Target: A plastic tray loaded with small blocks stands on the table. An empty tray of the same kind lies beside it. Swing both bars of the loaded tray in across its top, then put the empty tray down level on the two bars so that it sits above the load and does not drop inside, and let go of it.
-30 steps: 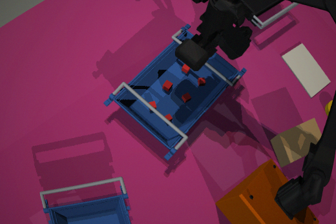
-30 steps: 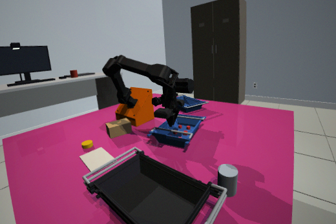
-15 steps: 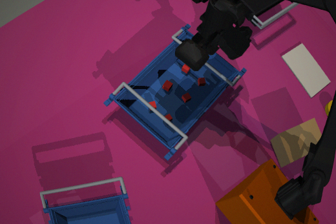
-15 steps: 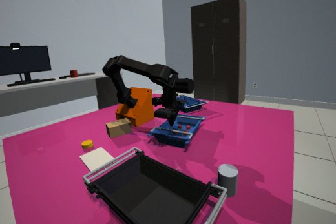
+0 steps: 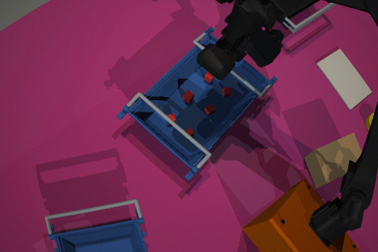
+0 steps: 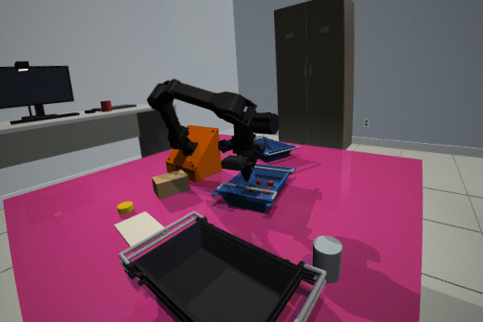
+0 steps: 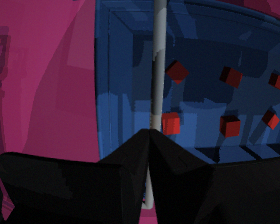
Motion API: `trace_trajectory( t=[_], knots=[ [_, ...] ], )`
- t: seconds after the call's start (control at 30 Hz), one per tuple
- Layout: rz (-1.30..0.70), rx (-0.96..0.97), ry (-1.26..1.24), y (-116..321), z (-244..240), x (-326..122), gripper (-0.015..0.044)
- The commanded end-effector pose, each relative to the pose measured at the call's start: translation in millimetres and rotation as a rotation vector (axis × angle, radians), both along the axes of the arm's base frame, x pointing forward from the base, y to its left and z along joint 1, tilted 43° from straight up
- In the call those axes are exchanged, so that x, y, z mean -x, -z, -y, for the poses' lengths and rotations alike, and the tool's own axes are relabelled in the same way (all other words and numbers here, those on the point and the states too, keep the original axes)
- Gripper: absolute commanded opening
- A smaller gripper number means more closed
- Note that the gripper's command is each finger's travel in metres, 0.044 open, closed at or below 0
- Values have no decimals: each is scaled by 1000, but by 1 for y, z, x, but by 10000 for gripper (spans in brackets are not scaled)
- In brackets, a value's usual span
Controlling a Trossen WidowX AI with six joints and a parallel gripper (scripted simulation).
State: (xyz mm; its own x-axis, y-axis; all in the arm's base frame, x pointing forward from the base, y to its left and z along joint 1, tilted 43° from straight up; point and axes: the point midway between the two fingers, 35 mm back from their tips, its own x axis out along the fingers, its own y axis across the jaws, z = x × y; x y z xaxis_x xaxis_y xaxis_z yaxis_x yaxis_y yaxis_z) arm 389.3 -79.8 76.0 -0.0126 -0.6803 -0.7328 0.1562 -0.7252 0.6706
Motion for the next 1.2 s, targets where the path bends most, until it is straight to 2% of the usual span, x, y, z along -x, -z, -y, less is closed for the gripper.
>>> trace_trajectory(
  t=[0.0, 1.13, 1.17],
  knots=[
    [0, 0, 0, 0, 0, 0, 0],
    [0, 0, 0, 0, 0, 0, 0],
    [0, 0, 0, 0, 0, 0, 26]
  ],
)
